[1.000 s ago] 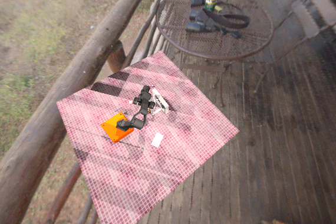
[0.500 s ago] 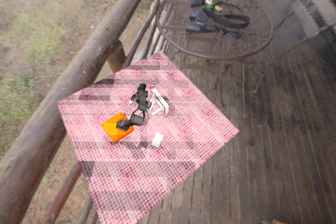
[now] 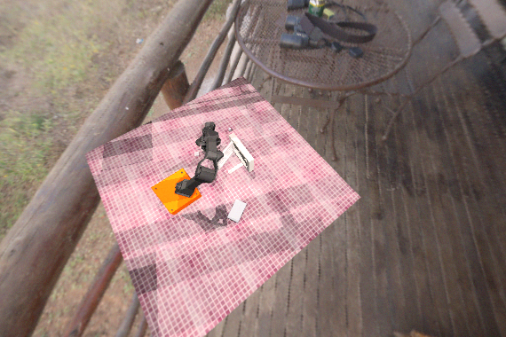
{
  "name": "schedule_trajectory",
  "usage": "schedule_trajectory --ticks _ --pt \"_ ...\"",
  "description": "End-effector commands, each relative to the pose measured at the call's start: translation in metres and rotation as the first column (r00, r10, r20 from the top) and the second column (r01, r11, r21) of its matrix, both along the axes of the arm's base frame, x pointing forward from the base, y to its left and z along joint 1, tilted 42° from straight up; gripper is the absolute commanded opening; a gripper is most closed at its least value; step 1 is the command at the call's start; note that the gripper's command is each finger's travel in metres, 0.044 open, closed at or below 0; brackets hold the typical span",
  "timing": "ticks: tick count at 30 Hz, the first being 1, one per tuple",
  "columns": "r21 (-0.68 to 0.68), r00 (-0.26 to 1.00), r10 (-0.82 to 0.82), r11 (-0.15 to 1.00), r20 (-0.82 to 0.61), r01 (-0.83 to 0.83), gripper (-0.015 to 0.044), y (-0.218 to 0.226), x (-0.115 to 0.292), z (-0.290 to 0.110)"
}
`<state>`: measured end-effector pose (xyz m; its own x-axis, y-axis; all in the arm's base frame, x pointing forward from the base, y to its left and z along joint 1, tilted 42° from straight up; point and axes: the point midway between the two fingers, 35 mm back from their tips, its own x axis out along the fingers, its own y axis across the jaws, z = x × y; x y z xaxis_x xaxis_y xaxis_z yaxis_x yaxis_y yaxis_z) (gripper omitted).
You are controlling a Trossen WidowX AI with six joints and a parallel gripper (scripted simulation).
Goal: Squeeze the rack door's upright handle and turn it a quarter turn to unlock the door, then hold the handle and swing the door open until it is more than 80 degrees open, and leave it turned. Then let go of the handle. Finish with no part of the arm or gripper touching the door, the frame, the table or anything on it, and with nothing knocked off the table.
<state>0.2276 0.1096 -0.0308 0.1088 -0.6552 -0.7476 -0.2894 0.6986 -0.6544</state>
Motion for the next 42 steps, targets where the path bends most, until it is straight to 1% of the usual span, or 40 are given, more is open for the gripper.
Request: schedule_trajectory --ticks 1,11,20,34,42 --pt "0.011 0.998 -0.055 0.998 0.044 0.054 0.0026 0.005 0.001 -0.005" --pt "0.042 0.973 -0.177 0.984 0.148 0.173 0.0026 0.023 0.002 -0.020" --pt "0.083 0.925 -0.293 0.956 0.241 0.281 0.0026 0.040 0.006 -0.034" --pt "0.087 0.921 -0.302 0.953 0.248 0.289 0.0026 0.042 0.006 -0.035" --pt "0.087 0.921 -0.302 0.953 0.248 0.289 0.0236 0.042 0.006 -0.035"
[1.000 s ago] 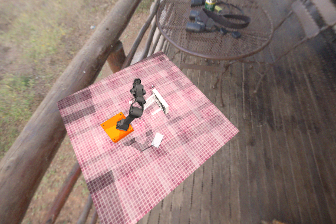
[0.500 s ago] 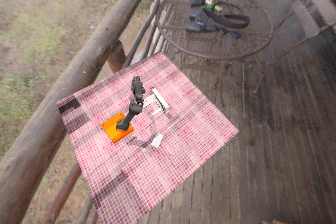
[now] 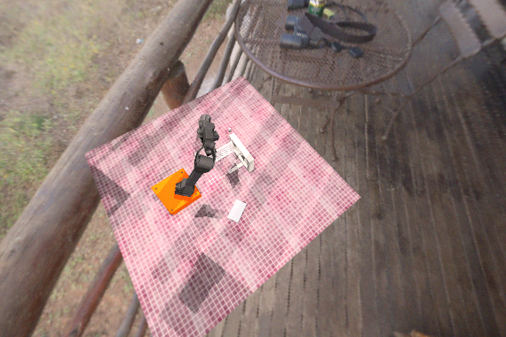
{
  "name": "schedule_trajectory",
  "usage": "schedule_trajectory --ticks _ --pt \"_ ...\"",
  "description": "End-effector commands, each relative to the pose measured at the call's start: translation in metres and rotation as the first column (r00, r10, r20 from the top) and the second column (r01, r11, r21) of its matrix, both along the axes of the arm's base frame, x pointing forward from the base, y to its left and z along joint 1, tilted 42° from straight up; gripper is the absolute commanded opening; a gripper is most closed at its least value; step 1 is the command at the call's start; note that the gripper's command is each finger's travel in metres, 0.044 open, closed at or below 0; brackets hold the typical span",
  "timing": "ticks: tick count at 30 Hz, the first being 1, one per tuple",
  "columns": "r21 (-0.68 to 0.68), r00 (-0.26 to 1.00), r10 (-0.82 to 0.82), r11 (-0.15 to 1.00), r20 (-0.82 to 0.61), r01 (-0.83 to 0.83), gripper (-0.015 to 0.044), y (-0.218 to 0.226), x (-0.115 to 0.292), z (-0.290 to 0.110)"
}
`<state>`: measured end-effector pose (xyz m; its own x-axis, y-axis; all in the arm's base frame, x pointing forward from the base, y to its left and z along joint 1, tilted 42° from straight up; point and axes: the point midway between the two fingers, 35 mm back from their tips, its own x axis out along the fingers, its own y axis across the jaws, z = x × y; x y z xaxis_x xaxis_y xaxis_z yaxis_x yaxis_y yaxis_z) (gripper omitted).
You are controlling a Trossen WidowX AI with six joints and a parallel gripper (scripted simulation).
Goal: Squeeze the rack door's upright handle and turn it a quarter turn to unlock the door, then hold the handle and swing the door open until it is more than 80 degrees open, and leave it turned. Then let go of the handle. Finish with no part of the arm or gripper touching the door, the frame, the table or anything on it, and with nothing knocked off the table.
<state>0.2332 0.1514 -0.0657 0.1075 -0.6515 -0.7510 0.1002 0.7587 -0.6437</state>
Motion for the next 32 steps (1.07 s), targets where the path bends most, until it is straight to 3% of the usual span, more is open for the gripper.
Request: schedule_trajectory --ticks 1,3,32 --pt "0.001 1.000 -0.006 1.000 0.004 0.006 0.0262 0.000 0.000 0.000" --pt "0.001 1.000 -0.006 1.000 0.004 0.006 0.0298 0.000 0.000 0.000" --pt "0.003 1.000 -0.005 1.000 0.003 0.005 0.0298 0.032 -0.003 0.034"
